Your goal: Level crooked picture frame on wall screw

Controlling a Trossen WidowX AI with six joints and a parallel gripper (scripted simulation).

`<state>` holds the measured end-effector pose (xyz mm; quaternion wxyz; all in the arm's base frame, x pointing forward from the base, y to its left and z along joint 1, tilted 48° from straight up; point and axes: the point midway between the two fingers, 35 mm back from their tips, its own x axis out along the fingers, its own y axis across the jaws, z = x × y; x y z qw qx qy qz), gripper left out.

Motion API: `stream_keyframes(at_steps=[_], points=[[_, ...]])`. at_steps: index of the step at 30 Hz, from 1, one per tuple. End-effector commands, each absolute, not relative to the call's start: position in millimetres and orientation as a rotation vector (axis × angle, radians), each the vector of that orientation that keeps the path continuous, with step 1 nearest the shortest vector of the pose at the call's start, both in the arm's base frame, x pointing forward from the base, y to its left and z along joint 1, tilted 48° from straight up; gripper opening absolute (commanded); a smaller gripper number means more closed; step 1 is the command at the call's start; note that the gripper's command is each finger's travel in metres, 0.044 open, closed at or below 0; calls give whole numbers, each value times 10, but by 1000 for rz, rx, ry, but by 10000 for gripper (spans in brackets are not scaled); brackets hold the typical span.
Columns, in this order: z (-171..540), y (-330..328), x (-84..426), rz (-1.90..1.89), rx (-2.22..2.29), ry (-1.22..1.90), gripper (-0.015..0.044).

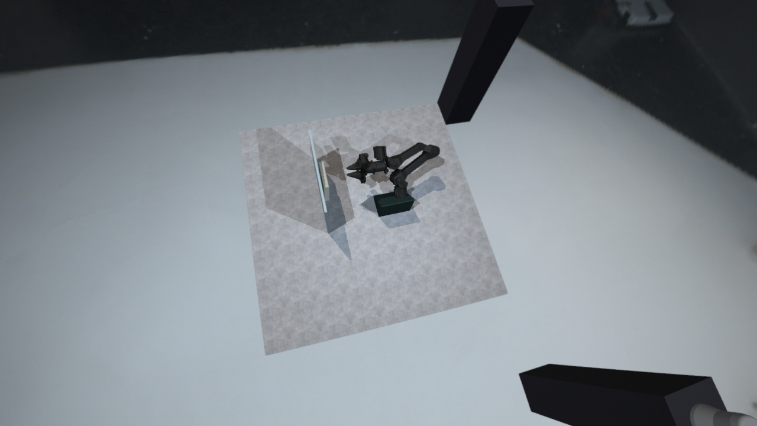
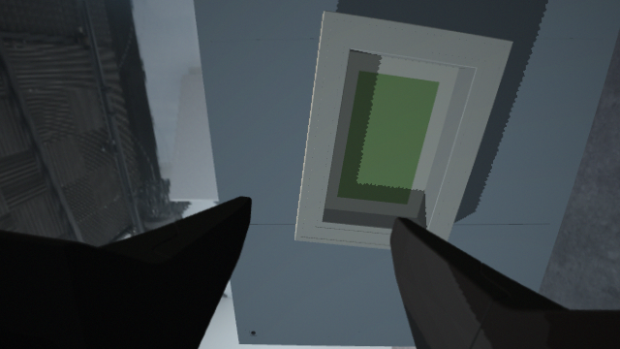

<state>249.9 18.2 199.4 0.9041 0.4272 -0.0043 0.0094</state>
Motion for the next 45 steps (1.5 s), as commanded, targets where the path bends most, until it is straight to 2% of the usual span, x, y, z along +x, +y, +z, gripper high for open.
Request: stream_keyframes(at_steps=[1, 18, 45], points=[[1998, 184, 2506, 22, 878, -9, 260], [2015, 197, 3293, 24, 878, -14, 260], [2029, 200, 3464, 25, 878, -15, 260]])
